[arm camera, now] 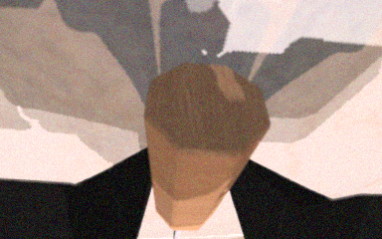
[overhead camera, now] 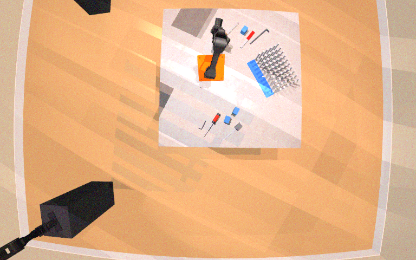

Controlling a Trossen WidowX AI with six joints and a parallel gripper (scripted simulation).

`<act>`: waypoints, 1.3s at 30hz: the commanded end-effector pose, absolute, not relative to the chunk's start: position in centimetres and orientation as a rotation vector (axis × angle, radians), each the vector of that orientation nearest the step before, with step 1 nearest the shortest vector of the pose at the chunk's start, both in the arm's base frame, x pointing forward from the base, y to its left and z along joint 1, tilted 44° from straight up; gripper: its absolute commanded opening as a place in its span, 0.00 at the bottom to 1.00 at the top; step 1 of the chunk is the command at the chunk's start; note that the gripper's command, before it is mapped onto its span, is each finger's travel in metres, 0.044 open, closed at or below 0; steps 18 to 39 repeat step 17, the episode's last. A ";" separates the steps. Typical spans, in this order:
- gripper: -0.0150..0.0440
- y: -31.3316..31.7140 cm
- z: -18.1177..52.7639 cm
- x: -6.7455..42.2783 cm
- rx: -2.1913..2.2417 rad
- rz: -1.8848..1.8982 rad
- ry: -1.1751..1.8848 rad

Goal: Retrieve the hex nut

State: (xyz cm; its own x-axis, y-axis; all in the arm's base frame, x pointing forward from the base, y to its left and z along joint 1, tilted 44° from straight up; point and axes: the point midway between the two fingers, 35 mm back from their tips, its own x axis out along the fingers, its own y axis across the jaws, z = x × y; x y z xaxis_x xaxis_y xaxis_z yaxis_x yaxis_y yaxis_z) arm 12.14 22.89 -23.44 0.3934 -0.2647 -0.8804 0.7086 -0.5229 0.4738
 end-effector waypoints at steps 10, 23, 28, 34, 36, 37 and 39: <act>0.70 22.9 -23.4 12.1 1.710 -1.297 0.393; 1.00 22.9 -23.4 12.1 1.710 -1.297 0.393; 1.00 22.9 -23.4 12.1 1.710 -1.297 0.393; 1.00 22.9 -23.4 12.1 1.710 -1.297 0.393; 1.00 22.9 -23.4 12.1 1.710 -1.297 0.393; 1.00 22.9 -23.4 12.1 1.710 -1.297 0.393; 1.00 22.9 -23.4 12.1 1.710 -1.297 0.393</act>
